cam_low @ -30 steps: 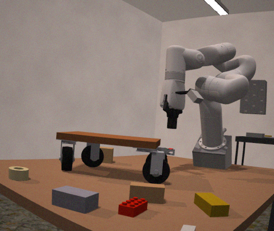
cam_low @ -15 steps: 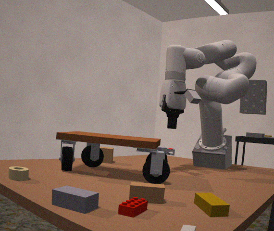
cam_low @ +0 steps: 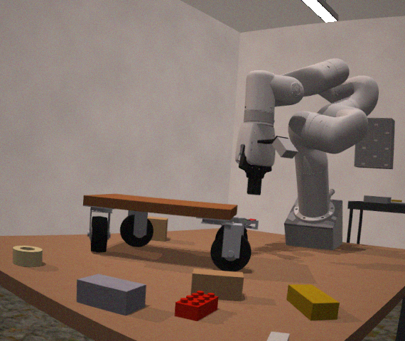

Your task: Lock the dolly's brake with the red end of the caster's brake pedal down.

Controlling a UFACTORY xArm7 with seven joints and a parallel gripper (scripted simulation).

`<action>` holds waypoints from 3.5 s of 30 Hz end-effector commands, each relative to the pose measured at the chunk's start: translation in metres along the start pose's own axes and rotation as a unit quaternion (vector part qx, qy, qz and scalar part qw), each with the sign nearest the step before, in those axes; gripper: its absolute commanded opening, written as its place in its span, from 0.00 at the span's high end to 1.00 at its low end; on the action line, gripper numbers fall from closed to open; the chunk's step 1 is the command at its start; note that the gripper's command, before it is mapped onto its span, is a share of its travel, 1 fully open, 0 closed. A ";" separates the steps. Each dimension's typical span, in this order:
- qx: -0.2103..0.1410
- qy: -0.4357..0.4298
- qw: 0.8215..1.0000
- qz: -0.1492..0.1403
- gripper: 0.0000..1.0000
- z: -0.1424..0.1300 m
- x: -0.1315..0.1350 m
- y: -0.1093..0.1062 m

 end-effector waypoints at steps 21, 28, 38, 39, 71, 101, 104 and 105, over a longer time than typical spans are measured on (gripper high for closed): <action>0.000 0.000 1.000 -0.001 1.00 0.001 0.001 0.043; 0.000 0.000 1.000 -0.001 1.00 0.002 0.001 0.053; 0.000 0.000 1.000 -0.001 1.00 0.002 0.001 0.058; 0.000 0.000 1.000 -0.001 1.00 0.002 0.001 0.058; 0.000 0.000 1.000 -0.001 1.00 0.002 0.002 0.059; 0.000 0.000 1.000 -0.001 1.00 0.002 0.002 0.062; 0.000 0.000 1.000 -0.001 1.00 0.002 0.002 0.063; 0.000 0.000 1.000 -0.001 1.00 0.002 0.002 0.063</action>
Point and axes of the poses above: the point where the finger pads meet when closed, its own y axis out along the fingers, its own x axis across the jaws, z = x × y, the point moved 10 cm from there along -y, back along the fingers, and after that the axes turned 10 degrees about y, right-handed, at the moved point
